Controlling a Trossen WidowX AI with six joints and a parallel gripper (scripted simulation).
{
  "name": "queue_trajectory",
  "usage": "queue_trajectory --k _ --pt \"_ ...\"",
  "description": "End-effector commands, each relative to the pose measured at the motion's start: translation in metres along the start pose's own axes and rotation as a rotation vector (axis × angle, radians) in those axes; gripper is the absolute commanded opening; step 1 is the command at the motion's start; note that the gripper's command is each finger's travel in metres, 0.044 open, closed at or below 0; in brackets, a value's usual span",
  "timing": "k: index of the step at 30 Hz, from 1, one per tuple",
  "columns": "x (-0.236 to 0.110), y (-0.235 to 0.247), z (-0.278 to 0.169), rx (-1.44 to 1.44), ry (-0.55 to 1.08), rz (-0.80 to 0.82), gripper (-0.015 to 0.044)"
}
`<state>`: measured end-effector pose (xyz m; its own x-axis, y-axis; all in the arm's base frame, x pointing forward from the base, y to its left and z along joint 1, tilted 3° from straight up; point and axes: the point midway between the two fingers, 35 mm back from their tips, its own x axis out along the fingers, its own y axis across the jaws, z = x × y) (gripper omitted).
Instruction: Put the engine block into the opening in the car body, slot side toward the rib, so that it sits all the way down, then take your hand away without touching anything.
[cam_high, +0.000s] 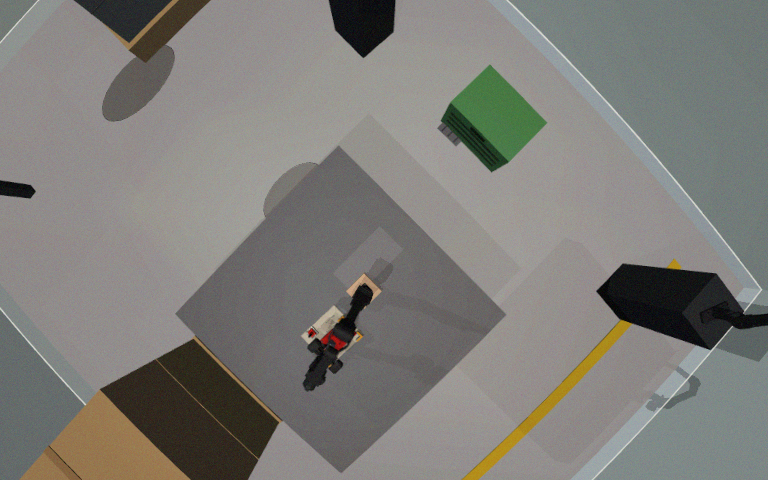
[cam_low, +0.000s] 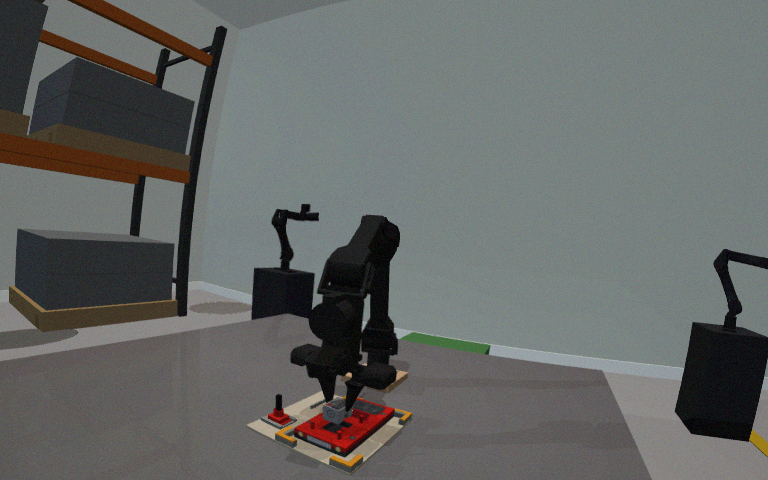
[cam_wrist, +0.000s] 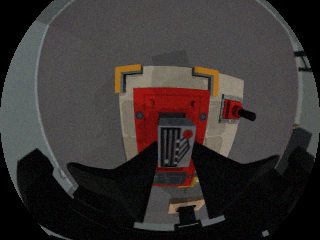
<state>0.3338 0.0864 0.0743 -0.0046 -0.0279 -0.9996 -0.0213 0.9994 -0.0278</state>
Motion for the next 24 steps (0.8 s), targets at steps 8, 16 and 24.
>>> queue_trajectory --k 8,16,24 --pt "0.0016 0.0005 0.0003 0.056 -0.001 0.003 0.0158" --pt "0.0024 0.0004 0.0004 -0.027 -0.001 0.003 0.0158" --pt "0.0033 0.0004 0.0004 0.027 -0.001 0.003 0.0158"
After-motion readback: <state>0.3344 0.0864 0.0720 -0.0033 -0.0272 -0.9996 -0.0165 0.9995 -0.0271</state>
